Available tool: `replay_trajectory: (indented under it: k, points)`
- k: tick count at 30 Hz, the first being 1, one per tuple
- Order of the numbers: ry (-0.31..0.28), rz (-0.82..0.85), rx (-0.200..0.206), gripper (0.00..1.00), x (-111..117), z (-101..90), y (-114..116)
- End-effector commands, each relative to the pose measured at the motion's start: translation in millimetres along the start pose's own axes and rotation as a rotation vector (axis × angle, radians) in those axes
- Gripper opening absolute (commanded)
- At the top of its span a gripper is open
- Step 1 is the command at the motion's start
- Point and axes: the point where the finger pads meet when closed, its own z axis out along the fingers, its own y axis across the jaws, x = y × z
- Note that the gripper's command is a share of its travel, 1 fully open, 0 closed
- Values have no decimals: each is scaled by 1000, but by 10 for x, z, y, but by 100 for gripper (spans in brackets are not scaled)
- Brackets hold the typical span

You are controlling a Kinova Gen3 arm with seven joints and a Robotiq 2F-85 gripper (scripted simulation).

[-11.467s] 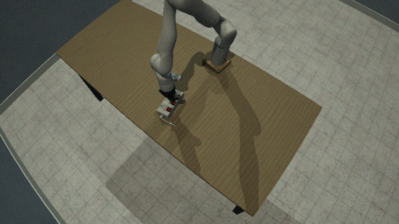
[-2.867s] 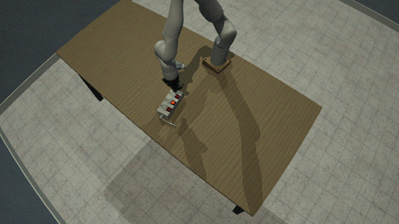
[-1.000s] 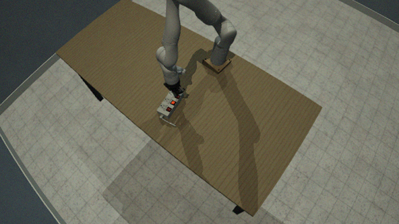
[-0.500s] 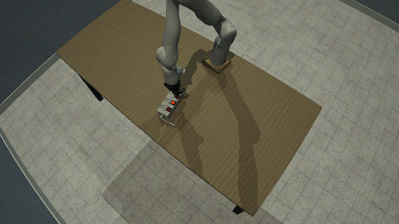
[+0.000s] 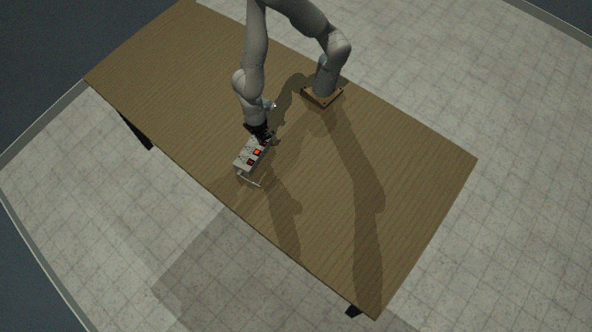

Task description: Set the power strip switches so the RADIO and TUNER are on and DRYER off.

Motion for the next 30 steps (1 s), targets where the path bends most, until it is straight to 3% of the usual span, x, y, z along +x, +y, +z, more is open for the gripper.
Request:
replay_trajectory:
  k: [1, 30]
  points:
    - [0, -4, 5, 0, 13, 11, -16]
    - [-1, -4, 5, 0, 30, 11, -32]
